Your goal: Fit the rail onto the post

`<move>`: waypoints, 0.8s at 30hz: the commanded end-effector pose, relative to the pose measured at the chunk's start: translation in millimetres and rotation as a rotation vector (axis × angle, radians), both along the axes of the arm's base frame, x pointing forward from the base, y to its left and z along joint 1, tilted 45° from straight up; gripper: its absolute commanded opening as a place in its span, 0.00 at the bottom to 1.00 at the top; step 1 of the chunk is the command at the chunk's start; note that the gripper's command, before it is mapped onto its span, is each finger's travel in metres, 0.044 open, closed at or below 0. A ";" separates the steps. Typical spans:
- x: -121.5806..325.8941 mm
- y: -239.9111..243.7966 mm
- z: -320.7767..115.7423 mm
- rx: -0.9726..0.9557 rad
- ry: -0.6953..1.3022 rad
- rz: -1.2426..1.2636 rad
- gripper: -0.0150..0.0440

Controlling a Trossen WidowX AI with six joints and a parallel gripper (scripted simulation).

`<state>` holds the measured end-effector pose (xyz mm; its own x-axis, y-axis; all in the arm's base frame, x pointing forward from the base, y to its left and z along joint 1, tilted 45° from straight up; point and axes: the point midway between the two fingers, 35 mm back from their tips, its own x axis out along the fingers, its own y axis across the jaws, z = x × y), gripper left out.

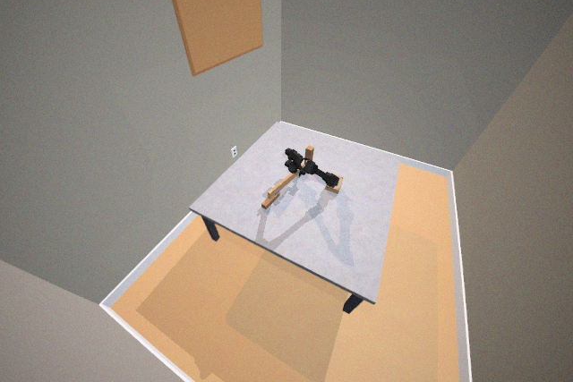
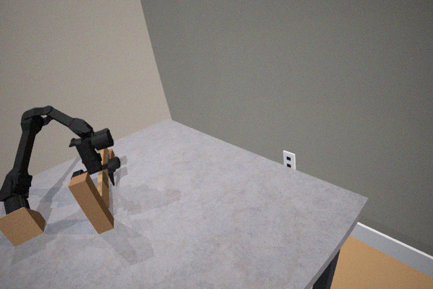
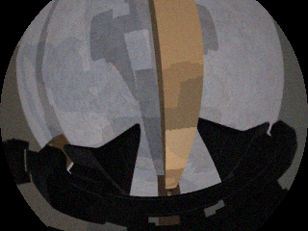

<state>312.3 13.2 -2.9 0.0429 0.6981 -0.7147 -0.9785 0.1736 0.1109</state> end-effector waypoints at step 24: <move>-0.1 1.4 -0.2 0.006 0.001 -0.003 0.25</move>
<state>312.1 13.7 -3.3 0.0426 0.6983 -0.7146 -0.9782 0.1745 0.1122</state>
